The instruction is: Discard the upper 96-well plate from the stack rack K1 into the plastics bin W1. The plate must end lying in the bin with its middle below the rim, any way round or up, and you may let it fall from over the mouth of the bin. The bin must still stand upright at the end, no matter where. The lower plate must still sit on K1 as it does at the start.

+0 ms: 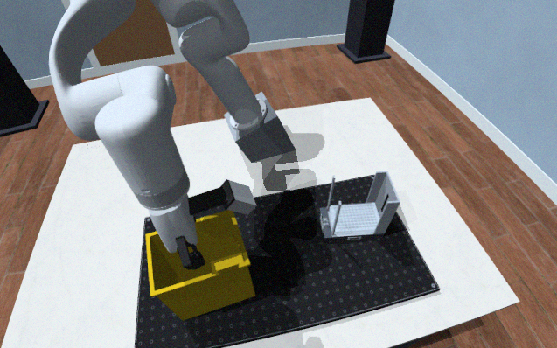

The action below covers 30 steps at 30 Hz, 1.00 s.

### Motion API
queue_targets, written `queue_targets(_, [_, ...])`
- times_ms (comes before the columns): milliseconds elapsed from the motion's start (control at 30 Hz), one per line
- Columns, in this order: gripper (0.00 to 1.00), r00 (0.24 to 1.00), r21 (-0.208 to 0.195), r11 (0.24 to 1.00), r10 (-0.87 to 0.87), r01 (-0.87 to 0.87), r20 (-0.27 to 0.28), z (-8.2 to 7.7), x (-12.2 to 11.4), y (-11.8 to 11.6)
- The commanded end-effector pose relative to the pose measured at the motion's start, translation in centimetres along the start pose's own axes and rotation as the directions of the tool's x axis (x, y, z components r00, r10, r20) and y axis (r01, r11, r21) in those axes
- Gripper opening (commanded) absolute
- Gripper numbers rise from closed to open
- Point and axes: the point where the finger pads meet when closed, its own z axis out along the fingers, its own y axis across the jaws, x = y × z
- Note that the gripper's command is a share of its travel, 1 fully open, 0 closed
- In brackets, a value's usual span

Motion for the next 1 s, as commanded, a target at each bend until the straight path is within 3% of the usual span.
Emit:
queue_targets(0, [1.0,1.0,-0.005,1.0,0.0,0.0,0.001,-0.2,0.0,0.1])
queue_targets(367, [1.0,1.0,-0.005,1.0,0.0,0.0,0.001,-0.2,0.0,0.1])
queue_targets(767, [1.0,1.0,-0.004,1.0,0.0,0.0,0.001,-3.4,0.0,0.1])
queue_targets(967, [1.0,1.0,-0.004,1.0,0.0,0.0,0.001,-4.2,0.0,0.1])
